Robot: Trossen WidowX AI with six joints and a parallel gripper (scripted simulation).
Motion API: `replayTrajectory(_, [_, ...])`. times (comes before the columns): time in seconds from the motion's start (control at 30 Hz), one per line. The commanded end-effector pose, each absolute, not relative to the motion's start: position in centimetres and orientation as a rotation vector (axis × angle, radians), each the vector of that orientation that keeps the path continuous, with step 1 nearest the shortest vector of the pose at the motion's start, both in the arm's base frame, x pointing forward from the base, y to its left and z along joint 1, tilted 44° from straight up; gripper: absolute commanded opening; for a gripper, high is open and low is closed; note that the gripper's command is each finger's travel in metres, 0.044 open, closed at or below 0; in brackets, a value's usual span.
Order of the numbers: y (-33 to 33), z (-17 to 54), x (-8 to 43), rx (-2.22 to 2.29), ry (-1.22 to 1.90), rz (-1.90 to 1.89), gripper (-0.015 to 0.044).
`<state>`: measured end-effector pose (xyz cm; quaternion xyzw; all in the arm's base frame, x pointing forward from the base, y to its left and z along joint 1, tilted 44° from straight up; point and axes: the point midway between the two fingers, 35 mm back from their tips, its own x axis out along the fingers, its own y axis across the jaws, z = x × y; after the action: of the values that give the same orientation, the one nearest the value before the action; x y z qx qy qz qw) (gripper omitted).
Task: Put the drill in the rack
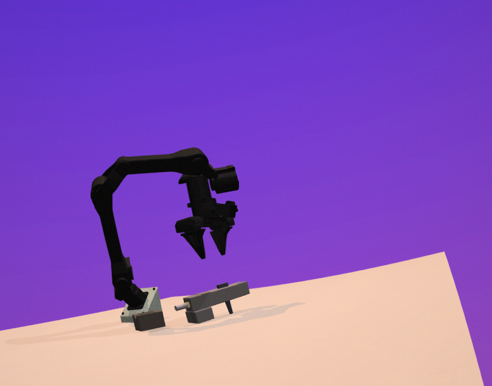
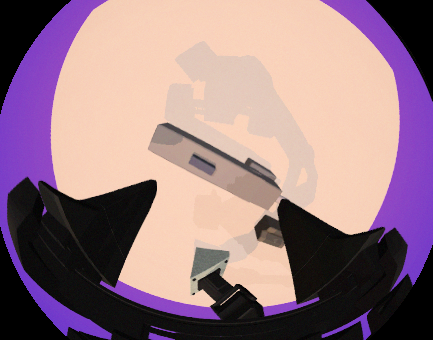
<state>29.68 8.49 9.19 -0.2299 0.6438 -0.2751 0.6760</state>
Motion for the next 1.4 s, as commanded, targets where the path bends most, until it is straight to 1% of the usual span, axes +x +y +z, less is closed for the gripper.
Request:
replayTrajectory(0.0, [4.9, 10.1, 28.9, -0.760, 1.537, -0.381, 0.0440])
replayTrajectory(0.23, [-0.8, 10.9, 26.8, -1.132, 1.643, -0.003, 0.0440])
replayTrajectory(0.7, [-6.2, 10.6, 23.0, -1.430, 1.775, 0.333, 0.0440])
replayTrajectory(1.37, [-6.3, 10.6, 22.9, -1.436, 1.777, 0.339, 0.0440])
